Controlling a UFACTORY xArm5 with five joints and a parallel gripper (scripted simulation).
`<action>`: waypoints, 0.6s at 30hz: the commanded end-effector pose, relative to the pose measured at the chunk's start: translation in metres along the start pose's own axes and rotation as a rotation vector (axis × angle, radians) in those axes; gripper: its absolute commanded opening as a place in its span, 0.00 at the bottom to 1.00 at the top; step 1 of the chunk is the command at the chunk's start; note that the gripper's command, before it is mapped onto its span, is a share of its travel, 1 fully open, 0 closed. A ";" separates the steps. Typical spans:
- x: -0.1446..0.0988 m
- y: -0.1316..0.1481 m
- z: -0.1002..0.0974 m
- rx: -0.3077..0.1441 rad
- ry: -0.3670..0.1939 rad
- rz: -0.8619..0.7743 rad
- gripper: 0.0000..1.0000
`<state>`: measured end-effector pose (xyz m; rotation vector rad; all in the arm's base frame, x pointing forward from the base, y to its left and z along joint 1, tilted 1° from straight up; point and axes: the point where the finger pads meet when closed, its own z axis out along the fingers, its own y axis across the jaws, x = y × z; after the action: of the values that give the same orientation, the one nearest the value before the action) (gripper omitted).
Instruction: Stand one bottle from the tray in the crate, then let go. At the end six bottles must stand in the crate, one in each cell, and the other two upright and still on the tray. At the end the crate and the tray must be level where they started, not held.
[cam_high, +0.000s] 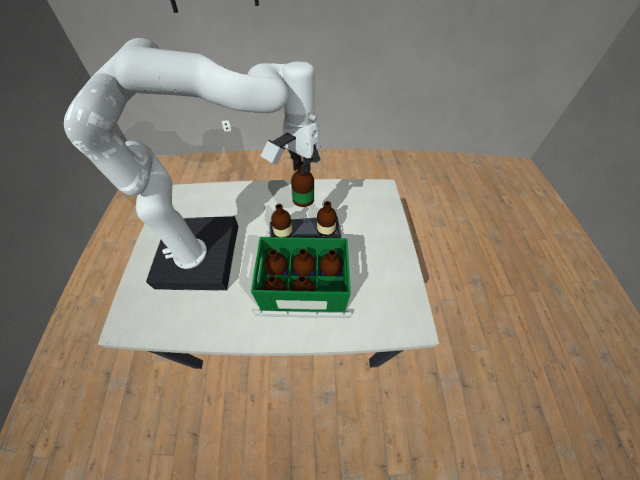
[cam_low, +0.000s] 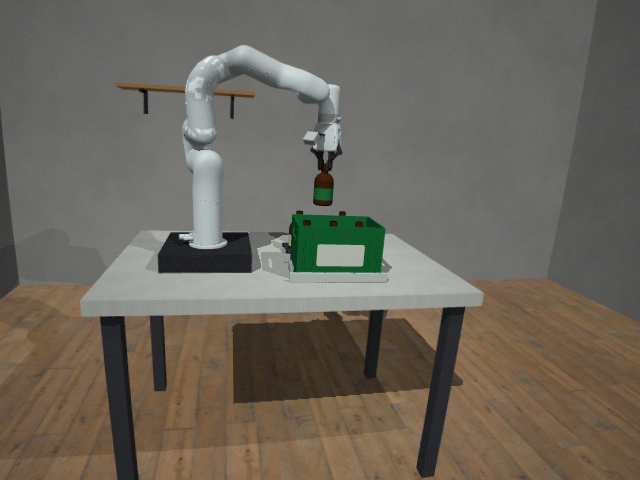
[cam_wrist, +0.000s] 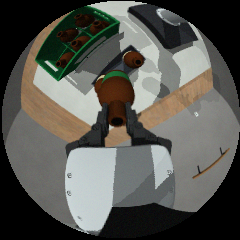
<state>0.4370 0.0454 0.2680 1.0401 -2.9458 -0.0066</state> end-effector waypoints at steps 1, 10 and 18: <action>0.001 -0.002 -0.002 0.002 -0.004 0.000 0.00; 0.004 -0.008 -0.002 0.002 -0.004 0.000 0.00; 0.007 -0.012 -0.002 0.002 -0.004 0.000 0.00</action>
<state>0.4378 0.0349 0.2680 1.0401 -2.9458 -0.0072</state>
